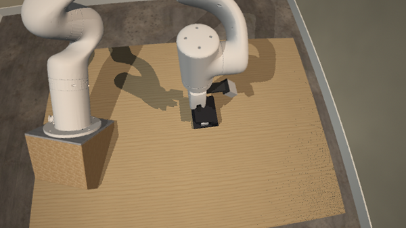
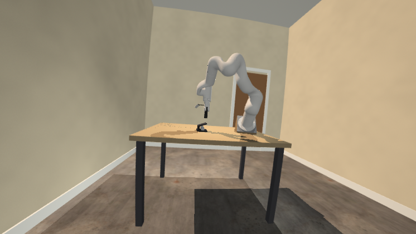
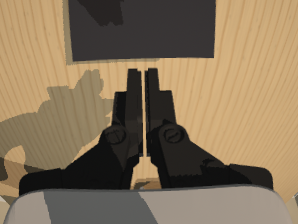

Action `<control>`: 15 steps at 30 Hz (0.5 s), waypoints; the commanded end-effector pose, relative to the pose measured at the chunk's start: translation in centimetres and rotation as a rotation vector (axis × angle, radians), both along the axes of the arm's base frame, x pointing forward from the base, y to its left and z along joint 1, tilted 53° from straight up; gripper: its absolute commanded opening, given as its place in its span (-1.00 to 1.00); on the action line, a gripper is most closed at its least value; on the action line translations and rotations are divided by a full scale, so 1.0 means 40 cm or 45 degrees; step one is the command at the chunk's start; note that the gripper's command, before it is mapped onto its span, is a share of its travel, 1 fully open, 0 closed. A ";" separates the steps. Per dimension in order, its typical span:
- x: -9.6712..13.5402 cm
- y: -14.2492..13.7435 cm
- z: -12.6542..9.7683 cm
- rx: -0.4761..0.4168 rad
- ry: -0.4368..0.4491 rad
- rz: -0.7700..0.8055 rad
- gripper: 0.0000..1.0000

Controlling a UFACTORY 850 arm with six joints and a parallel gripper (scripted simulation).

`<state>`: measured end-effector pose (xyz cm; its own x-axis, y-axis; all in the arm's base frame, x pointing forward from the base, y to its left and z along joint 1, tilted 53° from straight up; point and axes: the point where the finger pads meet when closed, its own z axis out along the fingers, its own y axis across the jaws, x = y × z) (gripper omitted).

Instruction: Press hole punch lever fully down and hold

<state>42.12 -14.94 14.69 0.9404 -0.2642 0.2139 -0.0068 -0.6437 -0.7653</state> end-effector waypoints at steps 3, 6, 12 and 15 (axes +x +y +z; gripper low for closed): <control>0.012 0.020 -0.018 -0.001 -0.002 -0.001 -1.00; 0.015 0.027 -0.024 -0.001 -0.002 -0.001 -1.00; 0.025 0.046 -0.040 -0.001 -0.002 -0.001 -1.00; 0.029 0.055 -0.048 -0.001 -0.002 -0.001 -1.00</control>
<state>42.93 -13.27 13.27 0.9405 -0.2641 0.2138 -0.0069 -0.6437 -0.7652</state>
